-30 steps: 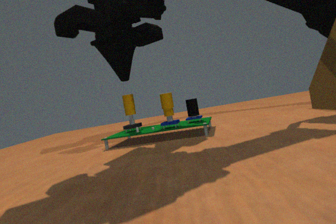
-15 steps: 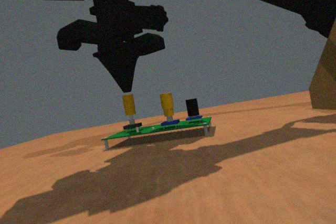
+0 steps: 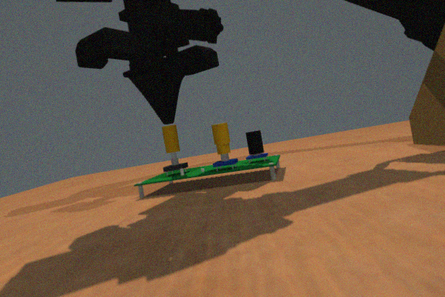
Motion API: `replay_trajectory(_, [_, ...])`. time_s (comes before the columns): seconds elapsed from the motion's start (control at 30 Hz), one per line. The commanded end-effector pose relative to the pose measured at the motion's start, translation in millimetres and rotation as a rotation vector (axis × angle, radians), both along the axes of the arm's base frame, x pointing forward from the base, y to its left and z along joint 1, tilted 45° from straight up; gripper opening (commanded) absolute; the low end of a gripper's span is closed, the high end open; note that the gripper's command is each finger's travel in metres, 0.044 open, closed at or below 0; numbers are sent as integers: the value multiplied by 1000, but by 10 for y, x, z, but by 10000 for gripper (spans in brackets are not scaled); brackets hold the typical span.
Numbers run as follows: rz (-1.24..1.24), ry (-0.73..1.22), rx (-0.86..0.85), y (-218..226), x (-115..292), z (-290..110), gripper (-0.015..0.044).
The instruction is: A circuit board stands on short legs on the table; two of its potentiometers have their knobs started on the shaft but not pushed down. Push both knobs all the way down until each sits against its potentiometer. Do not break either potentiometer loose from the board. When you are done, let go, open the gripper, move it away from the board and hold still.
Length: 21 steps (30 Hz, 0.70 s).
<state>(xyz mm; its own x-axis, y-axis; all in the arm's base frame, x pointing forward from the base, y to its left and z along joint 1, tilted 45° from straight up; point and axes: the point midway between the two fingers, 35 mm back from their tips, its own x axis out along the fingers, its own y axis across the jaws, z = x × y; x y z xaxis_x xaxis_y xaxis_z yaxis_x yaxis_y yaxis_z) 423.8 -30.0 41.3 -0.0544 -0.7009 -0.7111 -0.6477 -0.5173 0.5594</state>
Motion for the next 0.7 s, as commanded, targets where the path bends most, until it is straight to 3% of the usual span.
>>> replay_trajectory(0.0, [5,1,-5,-13,4,-3,0])
replay_trajectory(0.67, [5,1,-5,-24,3,-14,0])
